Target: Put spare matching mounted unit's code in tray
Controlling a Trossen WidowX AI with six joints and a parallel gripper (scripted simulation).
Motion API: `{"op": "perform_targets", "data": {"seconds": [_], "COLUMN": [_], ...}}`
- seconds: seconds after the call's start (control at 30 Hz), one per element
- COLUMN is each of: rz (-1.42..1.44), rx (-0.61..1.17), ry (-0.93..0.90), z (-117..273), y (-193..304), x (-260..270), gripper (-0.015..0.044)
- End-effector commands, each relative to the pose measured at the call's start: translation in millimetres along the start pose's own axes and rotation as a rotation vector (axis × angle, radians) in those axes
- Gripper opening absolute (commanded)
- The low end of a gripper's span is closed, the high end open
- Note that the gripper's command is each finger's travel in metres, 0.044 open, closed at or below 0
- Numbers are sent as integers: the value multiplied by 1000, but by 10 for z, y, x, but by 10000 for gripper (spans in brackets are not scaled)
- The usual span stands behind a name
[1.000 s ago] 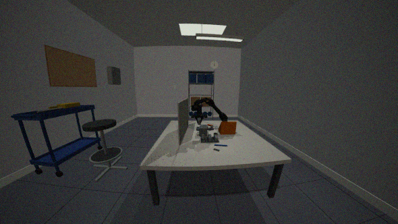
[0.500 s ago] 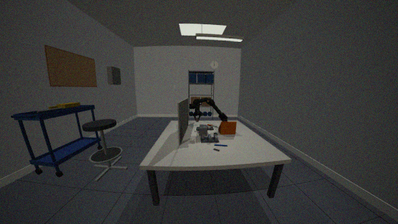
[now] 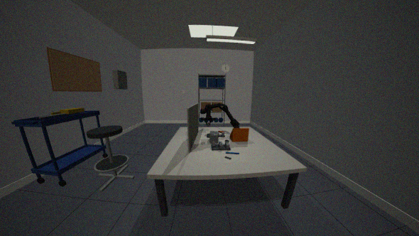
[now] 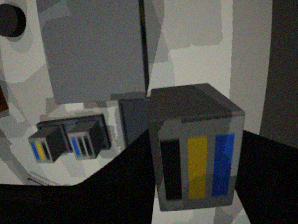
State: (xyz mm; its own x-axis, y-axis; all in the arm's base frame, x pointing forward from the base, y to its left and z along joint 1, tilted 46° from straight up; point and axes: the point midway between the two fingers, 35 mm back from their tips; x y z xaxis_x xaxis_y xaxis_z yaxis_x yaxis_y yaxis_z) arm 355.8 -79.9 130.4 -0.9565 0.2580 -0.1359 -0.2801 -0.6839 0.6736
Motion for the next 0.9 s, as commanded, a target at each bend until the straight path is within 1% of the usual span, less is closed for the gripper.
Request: {"op": "perform_targets", "data": {"seconds": [0.0, 0.27, 0.87], "rz": [10, 7, 6], "rx": [17, 50, 48], "ry": [1, -4, -5], "z": [-2, -24, -139], "y": [322, 848, 862], "x": [69, 217, 200], "gripper": [0, 0, 0]}}
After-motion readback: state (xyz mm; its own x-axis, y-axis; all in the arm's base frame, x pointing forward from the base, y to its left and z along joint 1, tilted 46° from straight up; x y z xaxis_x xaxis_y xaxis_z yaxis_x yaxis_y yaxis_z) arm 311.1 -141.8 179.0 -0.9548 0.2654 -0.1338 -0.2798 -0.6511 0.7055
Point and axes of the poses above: the point midway between the two fingers, 35 mm back from their tips, its own z axis back along the fingers, its own x axis across the jaws, y = z × x, and after that the axes turned 7 degrees about -z, right-handed
